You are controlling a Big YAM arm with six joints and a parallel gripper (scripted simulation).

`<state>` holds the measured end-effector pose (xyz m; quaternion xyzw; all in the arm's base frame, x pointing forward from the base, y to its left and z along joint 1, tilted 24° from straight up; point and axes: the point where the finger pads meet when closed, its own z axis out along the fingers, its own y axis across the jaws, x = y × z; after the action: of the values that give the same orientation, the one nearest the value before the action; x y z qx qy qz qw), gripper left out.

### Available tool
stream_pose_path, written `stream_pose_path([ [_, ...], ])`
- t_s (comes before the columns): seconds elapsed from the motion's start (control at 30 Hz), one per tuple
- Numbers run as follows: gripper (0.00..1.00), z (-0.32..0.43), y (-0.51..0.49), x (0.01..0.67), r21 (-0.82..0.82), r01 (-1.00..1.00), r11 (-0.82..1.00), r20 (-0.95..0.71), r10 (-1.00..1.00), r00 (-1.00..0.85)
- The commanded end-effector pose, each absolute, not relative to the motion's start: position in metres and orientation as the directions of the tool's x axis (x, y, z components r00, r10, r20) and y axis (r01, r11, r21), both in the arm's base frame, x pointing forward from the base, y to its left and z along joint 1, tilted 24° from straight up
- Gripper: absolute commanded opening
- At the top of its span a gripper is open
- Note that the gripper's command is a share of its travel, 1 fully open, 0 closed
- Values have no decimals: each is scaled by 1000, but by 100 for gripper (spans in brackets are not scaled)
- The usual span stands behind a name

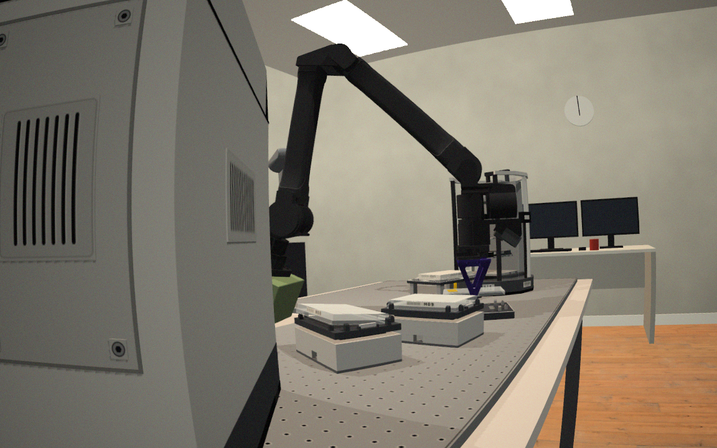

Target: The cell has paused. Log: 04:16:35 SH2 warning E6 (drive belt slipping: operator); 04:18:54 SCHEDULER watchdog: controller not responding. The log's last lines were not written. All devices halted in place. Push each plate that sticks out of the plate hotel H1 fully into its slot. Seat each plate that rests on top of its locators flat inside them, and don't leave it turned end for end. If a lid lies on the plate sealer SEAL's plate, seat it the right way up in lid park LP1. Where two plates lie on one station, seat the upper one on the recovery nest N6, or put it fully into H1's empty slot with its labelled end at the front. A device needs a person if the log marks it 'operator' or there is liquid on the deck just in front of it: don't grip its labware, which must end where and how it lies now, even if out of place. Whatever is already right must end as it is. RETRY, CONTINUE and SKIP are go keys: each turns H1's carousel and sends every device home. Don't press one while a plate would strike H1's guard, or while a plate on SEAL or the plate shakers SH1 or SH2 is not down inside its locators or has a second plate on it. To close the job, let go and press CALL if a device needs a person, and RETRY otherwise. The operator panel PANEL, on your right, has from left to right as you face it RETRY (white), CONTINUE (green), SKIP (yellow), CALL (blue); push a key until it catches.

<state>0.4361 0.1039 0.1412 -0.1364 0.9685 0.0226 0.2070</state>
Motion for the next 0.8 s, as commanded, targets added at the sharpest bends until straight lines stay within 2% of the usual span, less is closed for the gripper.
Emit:
stream_pose_path([
  [0.0, 84, 133, 110, 437, -10, -275, 961, -406, -255, -878],
  [0.77, 84, 128, 110, 440, -10, -275, 961, -413, -254, -874],
])
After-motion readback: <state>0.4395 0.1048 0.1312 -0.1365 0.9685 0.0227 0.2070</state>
